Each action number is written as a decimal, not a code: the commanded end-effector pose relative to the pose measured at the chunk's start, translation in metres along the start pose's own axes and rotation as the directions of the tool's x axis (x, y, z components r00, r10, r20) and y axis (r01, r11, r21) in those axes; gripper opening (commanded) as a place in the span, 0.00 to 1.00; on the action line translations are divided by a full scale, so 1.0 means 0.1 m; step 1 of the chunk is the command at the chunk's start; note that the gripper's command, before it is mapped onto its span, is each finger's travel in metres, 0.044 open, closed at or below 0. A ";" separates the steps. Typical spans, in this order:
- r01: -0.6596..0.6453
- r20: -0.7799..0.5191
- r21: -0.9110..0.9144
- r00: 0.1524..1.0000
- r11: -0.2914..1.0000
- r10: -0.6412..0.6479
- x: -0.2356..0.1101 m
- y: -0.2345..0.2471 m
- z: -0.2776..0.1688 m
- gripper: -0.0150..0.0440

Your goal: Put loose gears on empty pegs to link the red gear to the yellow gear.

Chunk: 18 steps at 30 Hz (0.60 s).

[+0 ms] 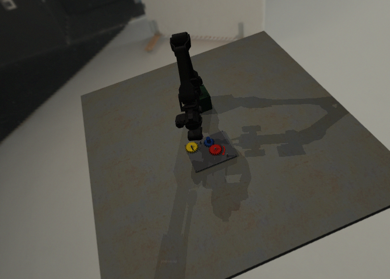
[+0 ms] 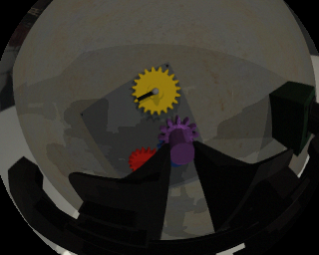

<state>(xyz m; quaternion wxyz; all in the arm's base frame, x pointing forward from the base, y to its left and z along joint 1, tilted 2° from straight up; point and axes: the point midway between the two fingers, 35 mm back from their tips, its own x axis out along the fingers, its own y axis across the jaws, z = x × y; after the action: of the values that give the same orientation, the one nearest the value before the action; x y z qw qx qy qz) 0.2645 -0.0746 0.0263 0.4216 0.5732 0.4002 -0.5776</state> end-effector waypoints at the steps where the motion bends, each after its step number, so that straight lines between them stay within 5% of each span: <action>1: 0.000 0.003 -0.048 1.000 0.999 0.000 0.03 0.00 0.00 0.25; 10: 0.001 0.003 -0.201 1.000 0.980 0.000 0.17 0.00 0.01 0.25; 18: 0.001 0.003 -0.147 1.000 0.989 0.000 0.27 0.00 0.01 0.25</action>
<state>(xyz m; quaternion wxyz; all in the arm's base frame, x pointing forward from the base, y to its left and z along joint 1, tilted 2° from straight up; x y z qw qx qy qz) 0.2659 -0.0759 0.0046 0.4716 0.5345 0.4485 -0.5393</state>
